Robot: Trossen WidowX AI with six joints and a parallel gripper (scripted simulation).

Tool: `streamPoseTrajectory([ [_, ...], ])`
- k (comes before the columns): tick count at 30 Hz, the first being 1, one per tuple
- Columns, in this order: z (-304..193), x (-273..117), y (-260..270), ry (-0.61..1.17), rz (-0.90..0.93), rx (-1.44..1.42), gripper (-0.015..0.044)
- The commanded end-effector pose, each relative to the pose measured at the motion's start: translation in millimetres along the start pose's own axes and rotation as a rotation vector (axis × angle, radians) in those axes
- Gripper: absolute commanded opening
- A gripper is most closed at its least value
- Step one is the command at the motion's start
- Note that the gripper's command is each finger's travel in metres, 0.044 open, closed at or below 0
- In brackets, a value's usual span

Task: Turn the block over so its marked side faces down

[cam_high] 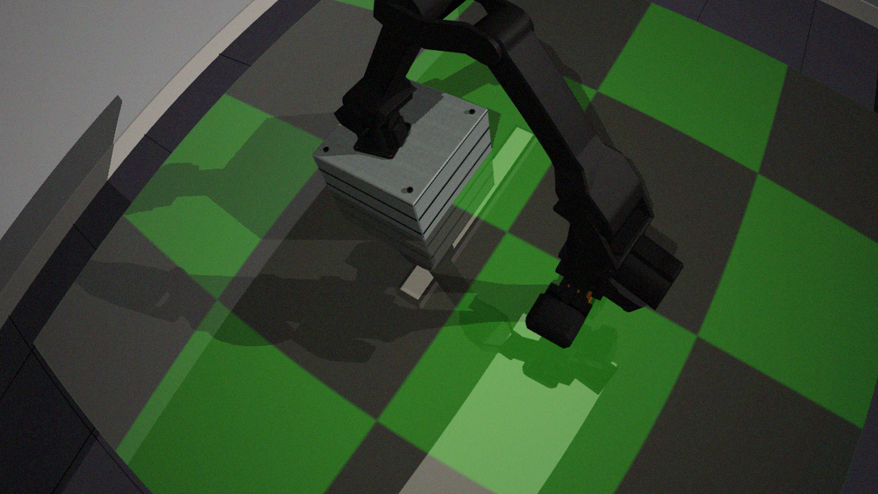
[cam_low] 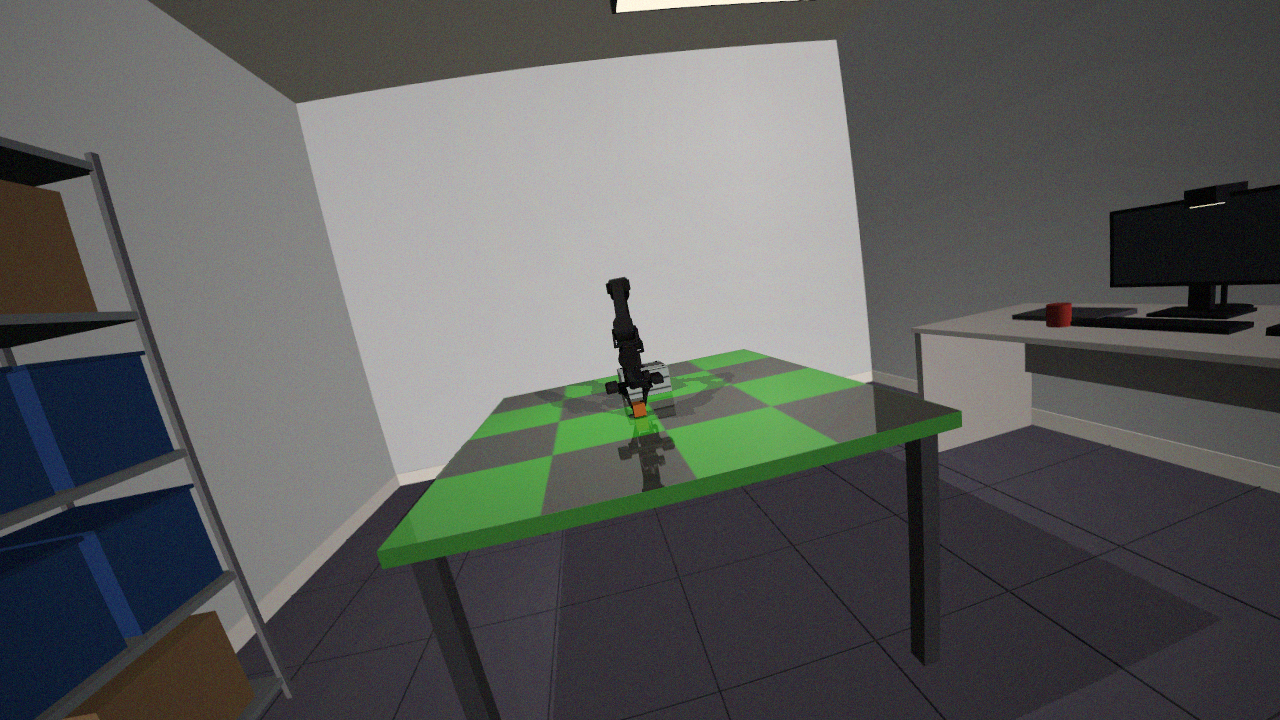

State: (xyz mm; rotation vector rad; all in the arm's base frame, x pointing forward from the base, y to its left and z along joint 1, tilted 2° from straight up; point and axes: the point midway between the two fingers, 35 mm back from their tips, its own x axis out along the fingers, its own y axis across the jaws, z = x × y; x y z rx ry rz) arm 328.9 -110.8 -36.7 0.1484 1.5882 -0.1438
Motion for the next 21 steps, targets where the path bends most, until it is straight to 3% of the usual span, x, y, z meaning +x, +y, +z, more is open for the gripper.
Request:
streamPoseTrajectory([
  [1,4.1,-22.0,-0.8,-0.021,-0.005,0.002,0.0000],
  [21,6.4,-12.0,-1.7,-0.272,-0.001,0.007,0.0000],
])
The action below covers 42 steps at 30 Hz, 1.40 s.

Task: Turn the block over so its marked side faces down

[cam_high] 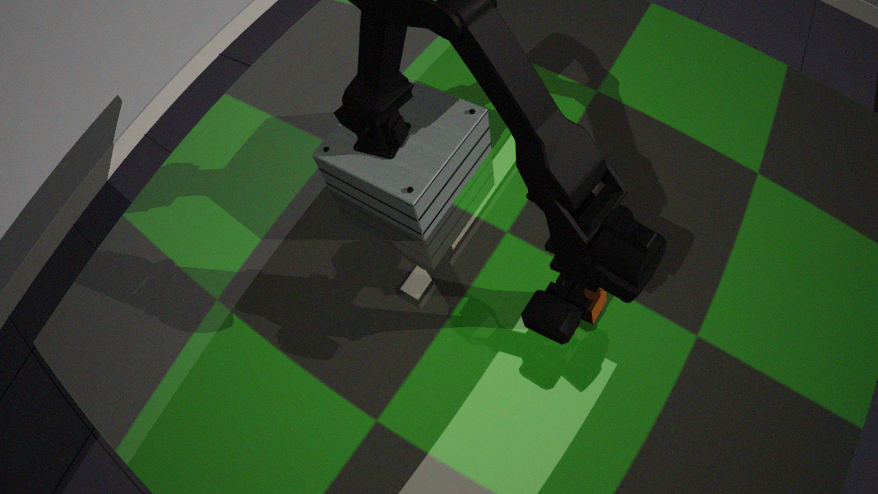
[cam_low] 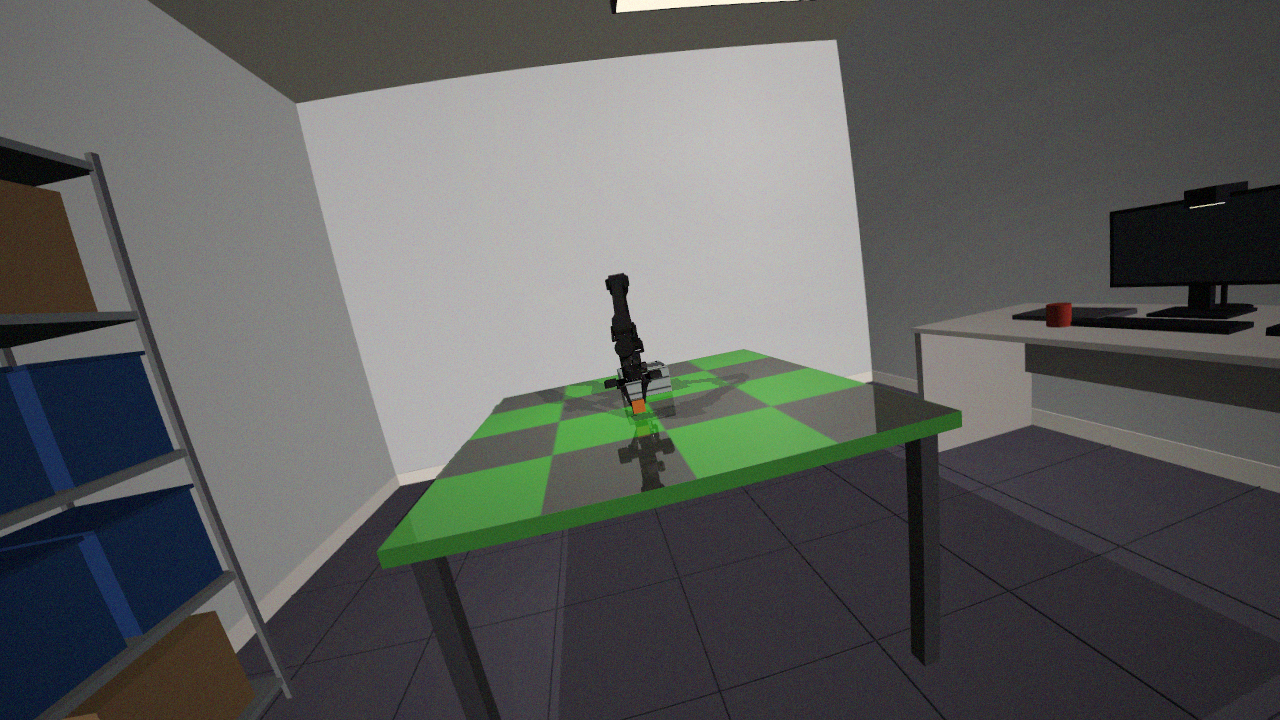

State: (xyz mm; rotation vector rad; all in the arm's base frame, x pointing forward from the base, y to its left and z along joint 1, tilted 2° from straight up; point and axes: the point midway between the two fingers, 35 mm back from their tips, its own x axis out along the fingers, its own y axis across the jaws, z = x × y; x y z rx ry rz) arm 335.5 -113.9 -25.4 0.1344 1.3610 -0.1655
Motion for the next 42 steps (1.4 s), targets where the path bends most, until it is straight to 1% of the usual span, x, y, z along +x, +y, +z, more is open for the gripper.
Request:
streamPoseTrajectory([
  [1,-0.5,-0.3,0.1,-0.061,0.002,-0.005,0.0000],
  [16,-6.8,-4.0,0.7,-0.300,0.000,-0.010,0.0000],
  [21,-7.1,-4.0,0.8,-0.313,0.000,-0.011,0.0000],
  [32,-1.4,20.1,-1.6,-0.455,0.002,-0.003,0.0000],
  [42,-2.8,32.2,-2.0,-0.592,0.004,-0.002,0.0000],
])
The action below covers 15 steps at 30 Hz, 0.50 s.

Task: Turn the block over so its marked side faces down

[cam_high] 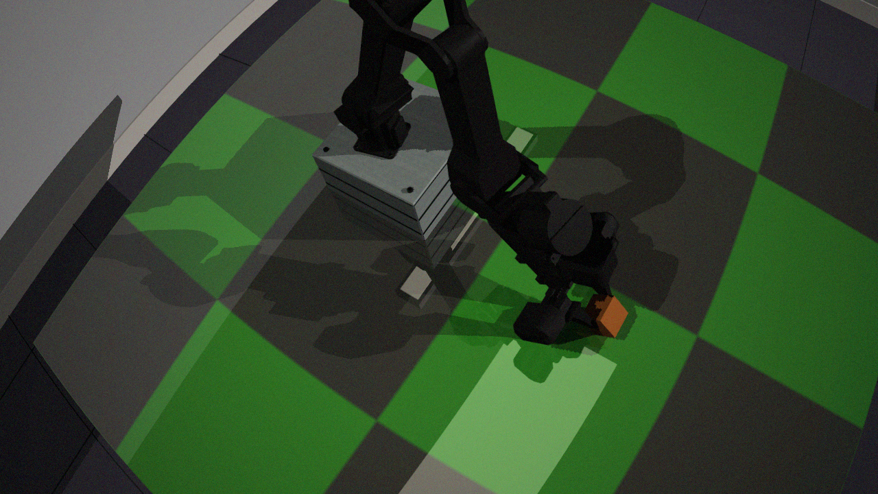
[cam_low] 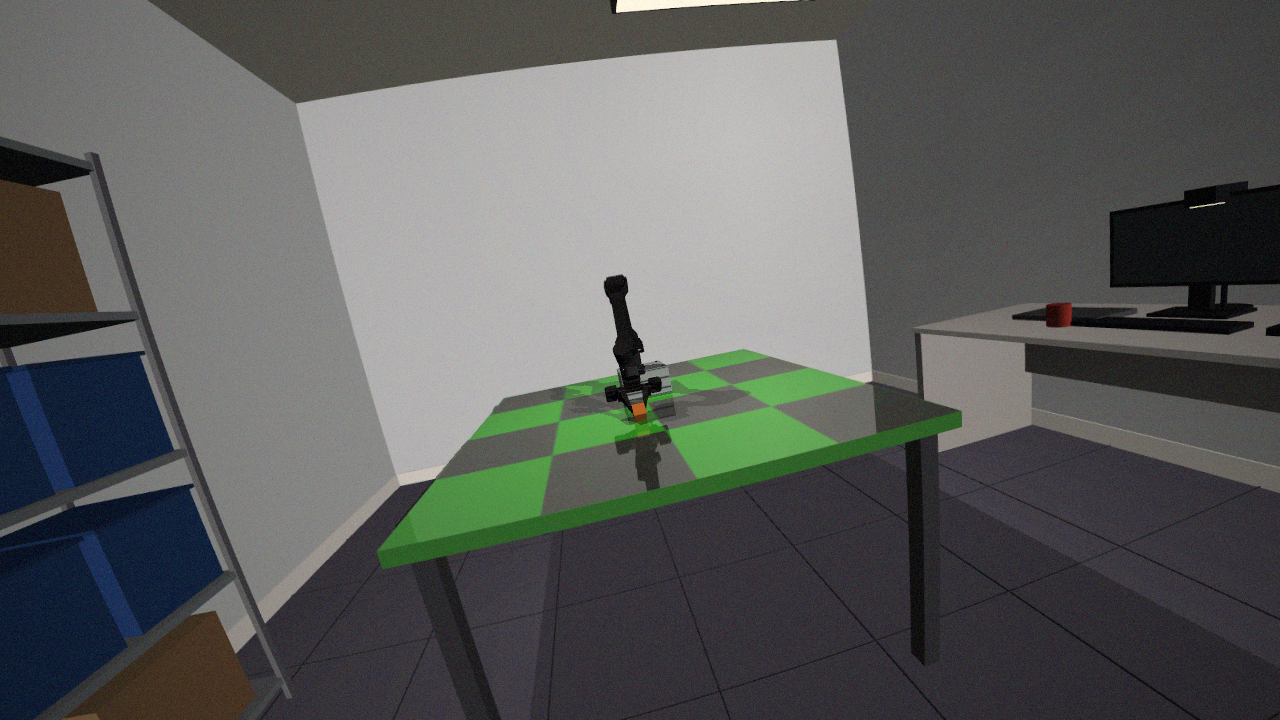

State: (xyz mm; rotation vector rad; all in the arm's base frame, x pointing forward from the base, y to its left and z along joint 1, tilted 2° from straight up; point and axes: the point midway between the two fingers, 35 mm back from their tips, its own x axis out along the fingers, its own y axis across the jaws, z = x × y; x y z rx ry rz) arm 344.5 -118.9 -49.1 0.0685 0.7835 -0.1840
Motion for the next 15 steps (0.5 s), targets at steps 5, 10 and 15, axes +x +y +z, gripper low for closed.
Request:
streamPoseTrajectory([
  [5,-13.3,1.6,1.6,-0.079,0.005,0.008,0.0000],
  [10,-15.9,-1.5,2.4,-0.147,0.005,0.005,0.0000],
  [15,-17.8,-7.5,3.5,-0.214,0.005,0.002,0.0000],
])
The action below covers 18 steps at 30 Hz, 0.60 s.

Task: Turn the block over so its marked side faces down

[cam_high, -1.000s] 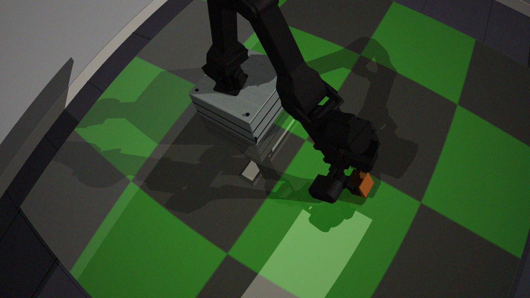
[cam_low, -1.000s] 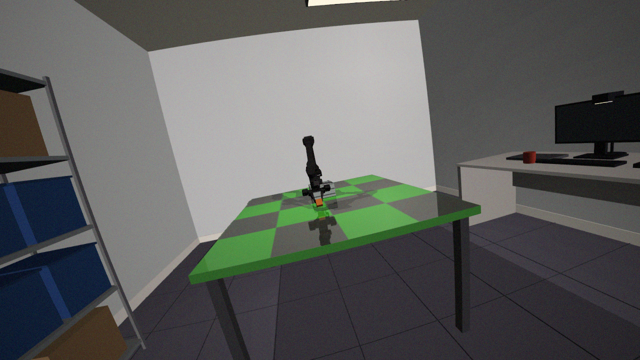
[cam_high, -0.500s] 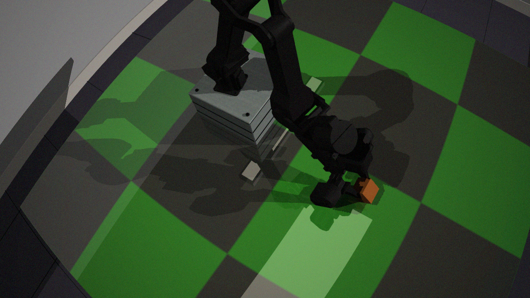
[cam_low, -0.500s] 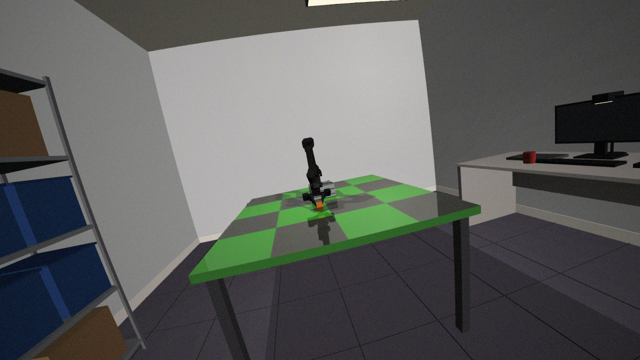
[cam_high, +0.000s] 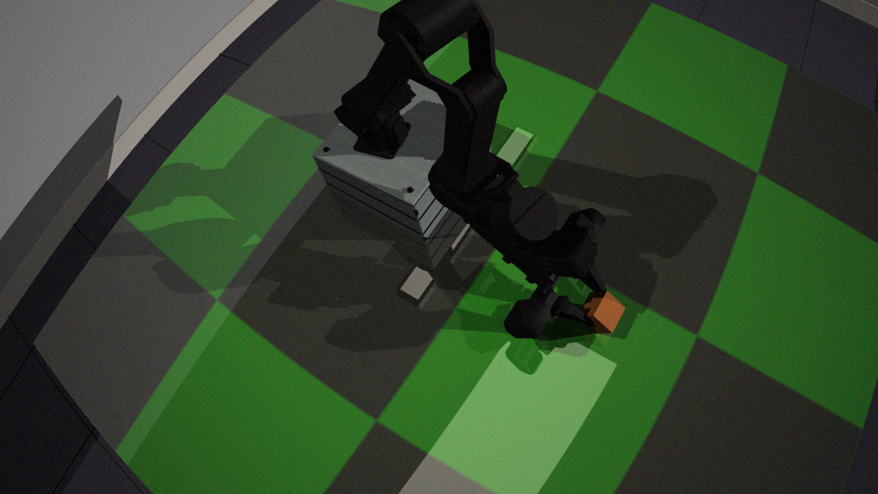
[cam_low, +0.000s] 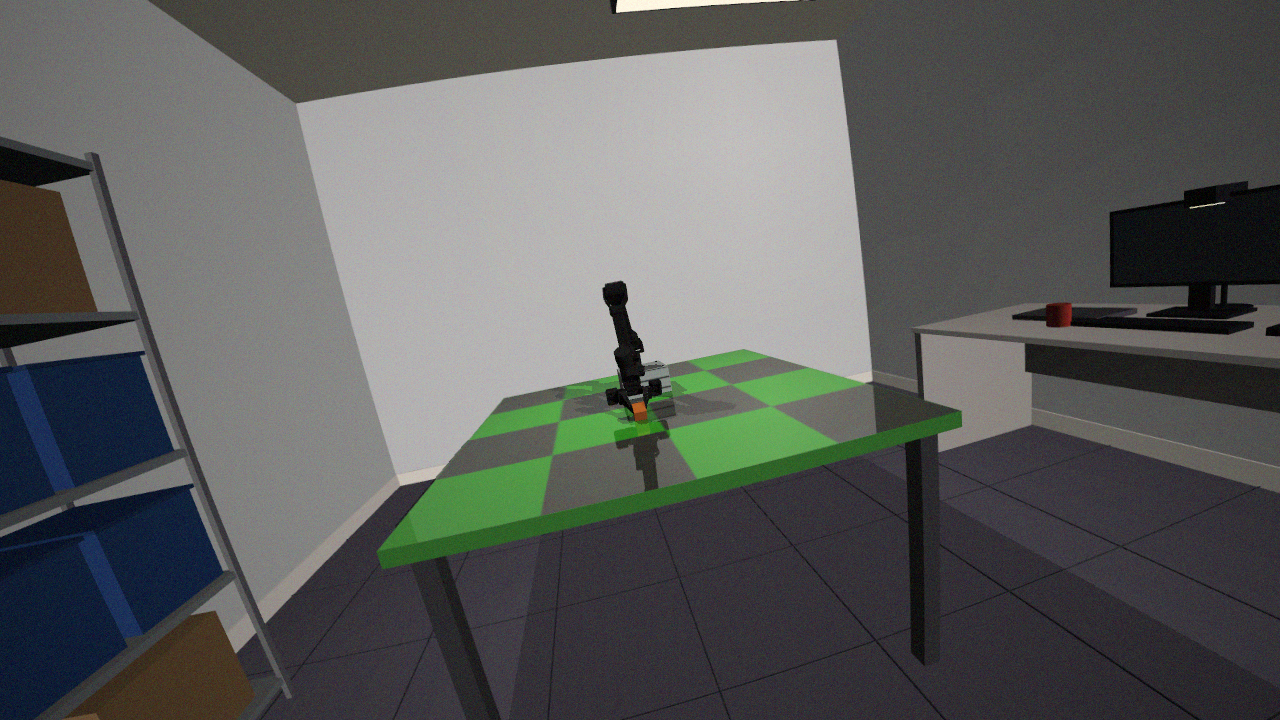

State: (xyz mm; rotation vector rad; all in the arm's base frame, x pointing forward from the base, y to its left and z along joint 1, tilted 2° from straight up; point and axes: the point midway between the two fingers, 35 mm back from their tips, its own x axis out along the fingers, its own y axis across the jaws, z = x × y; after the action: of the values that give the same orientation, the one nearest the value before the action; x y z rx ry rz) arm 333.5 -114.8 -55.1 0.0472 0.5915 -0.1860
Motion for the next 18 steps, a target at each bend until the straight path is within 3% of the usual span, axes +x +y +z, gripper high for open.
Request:
streamPoseTrajectory([
  [1,-4.6,-6.0,1.9,-0.035,0.004,0.005,0.0000],
  [18,-2.2,-10.5,2.3,-0.080,0.004,0.003,0.0000],
])
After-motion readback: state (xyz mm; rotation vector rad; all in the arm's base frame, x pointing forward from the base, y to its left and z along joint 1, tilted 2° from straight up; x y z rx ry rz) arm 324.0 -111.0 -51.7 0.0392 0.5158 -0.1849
